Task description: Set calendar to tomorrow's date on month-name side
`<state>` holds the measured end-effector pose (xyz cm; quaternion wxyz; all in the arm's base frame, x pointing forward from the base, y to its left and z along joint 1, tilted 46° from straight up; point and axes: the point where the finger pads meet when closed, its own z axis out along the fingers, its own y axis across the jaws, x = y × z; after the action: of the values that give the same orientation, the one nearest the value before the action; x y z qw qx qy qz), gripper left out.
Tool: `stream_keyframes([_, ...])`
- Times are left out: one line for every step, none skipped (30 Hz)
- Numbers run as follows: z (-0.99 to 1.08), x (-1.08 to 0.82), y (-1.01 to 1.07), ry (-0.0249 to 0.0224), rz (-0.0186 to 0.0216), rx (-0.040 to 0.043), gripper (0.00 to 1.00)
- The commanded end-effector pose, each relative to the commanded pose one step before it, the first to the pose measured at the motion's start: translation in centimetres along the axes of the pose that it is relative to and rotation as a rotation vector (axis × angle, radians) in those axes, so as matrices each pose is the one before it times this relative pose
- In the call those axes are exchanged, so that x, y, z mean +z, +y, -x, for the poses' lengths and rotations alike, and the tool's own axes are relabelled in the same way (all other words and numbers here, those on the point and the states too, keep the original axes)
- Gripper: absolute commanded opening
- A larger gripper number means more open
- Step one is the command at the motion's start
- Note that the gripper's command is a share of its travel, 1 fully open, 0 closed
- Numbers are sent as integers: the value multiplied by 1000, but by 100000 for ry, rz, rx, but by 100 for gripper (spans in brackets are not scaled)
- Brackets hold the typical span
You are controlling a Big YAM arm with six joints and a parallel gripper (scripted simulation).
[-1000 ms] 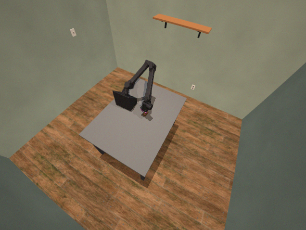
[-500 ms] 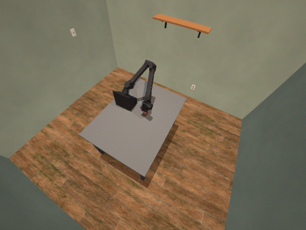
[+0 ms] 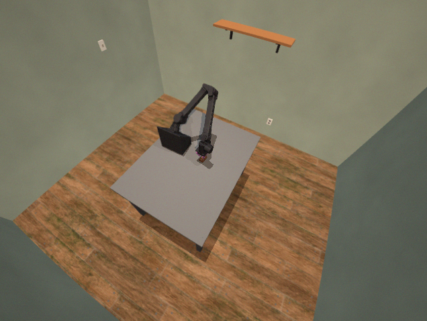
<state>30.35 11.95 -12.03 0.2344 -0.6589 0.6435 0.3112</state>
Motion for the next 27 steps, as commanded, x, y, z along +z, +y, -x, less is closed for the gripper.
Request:
stream_keyframes([510,-73,-1356,-256,-576,-1235,45])
stream_keyframes([0,0,0,0,0,0,45])
stream_keyframes([0,6,0,1,4,-3,45])
stream_keyframes([3,43,2,7,26,-20,45])
stream_keyframes([-20,79,-8,9,-19,-15,45])
stream_keyframes([-74,102,-32,5,-158,27,45])
stream_keyframes([-90,129,-75,29,-323,-329,45])
stream_keyframes([-17,77,-47,19,-193,-198,45])
stream_keyframes([1,84,9,-10,11,10,45])
stream_keyframes([3,103,12,-21,13,12,45])
stream_keyframes([2,120,14,-15,16,14,45])
stream_keyframes([0,137,15,-9,18,16,45])
stream_keyframes([1,151,17,-13,20,18,45])
stream_keyframes([0,163,19,-11,22,19,45])
stream_keyframes([-1,172,20,-6,23,20,45])
stream_keyframes([-7,188,82,-12,101,99,45])
stream_keyframes([0,0,0,0,0,0,45])
stream_keyframes([0,0,0,0,0,0,45])
stream_keyframes([377,-204,-264,68,-1055,-1087,45])
stream_keyframes([-341,541,506,-107,1239,1267,45])
stream_keyframes([-70,249,186,-13,334,338,45])
stream_keyframes([-15,184,118,3,147,146,45])
stream_keyframes([-11,172,98,-3,122,122,45])
stream_keyframes([-8,158,92,-16,114,113,45])
stream_keyframes([-10,143,84,-4,104,103,45])
stream_keyframes([-8,124,63,-1,79,79,45])
stream_keyframes([87,15,-47,-2,-222,-230,45])
